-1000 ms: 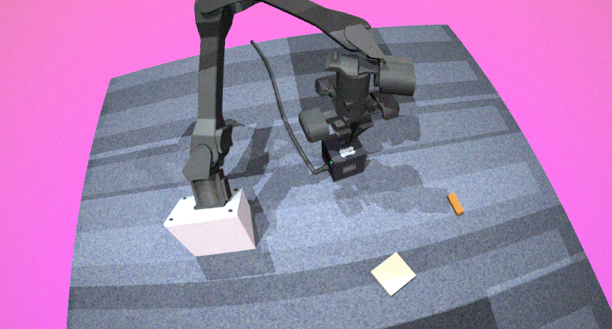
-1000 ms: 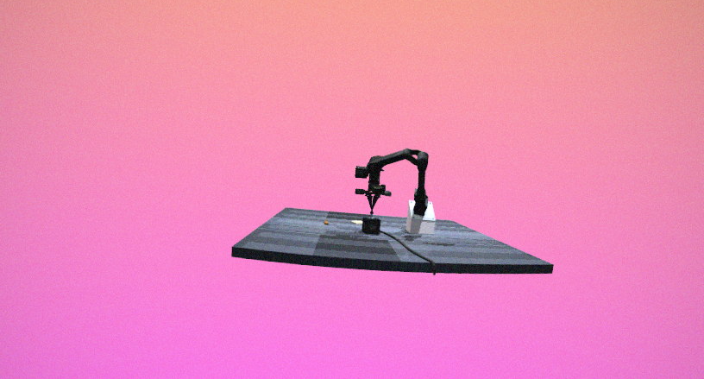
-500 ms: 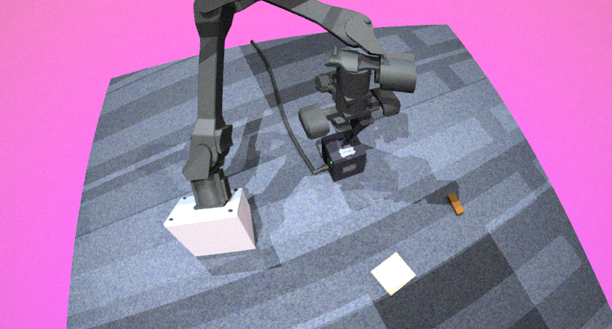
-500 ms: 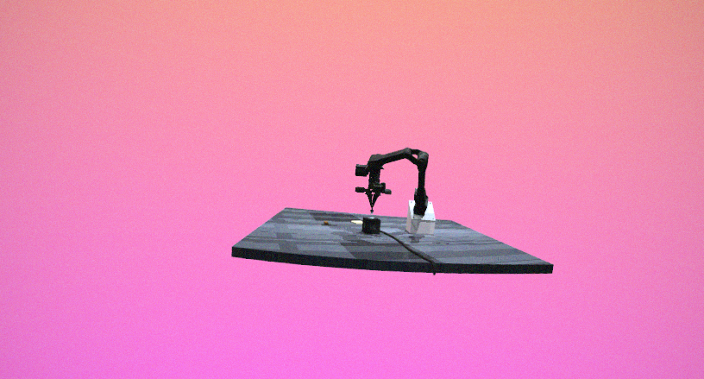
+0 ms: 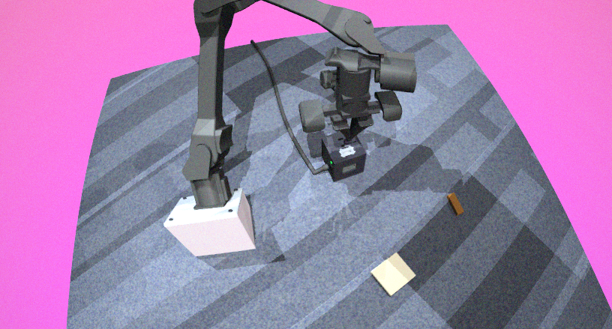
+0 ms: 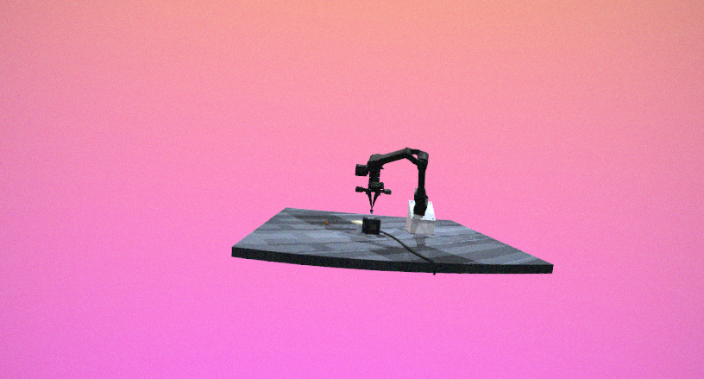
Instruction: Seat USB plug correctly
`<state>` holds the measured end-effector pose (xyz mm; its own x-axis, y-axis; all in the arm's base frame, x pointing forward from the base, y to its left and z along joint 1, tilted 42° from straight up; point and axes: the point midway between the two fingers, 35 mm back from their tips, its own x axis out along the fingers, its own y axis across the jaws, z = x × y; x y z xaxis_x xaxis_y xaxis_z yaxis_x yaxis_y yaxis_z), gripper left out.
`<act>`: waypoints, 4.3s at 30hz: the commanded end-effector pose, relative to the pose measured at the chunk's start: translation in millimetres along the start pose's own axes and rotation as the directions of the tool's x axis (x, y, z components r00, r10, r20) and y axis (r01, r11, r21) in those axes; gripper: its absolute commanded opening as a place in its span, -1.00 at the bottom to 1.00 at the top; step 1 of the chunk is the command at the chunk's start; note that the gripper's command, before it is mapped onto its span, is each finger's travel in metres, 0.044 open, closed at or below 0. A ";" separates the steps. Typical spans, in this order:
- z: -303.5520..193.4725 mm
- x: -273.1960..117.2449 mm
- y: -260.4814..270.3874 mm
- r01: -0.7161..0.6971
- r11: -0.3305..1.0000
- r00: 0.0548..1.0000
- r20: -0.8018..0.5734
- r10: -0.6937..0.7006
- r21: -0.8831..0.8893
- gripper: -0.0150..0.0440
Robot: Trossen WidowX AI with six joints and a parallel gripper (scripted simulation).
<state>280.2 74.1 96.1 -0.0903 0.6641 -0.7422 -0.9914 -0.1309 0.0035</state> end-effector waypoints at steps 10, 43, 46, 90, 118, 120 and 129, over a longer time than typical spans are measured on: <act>-0.4 0.4 0.3 0.000 0.938 1.000 0.000 0.001 0.347 -0.49; -0.3 0.4 0.3 0.000 0.345 1.000 0.000 0.000 0.939 -0.49; -0.3 0.4 0.3 0.000 0.271 1.000 0.000 0.000 0.963 -0.49; -0.3 0.4 0.3 0.001 -0.769 1.000 0.000 0.000 0.639 -0.49; -0.3 0.4 0.3 0.001 -0.983 1.000 0.000 0.000 0.181 -0.49; -0.3 0.4 0.3 0.001 -0.983 1.000 0.000 0.000 0.181 -0.49; 0.3 1.1 0.1 0.000 -0.982 1.000 0.005 0.001 0.190 -0.49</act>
<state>280.0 74.5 95.6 -0.0914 0.6644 -0.7418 0.9554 0.2687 0.1229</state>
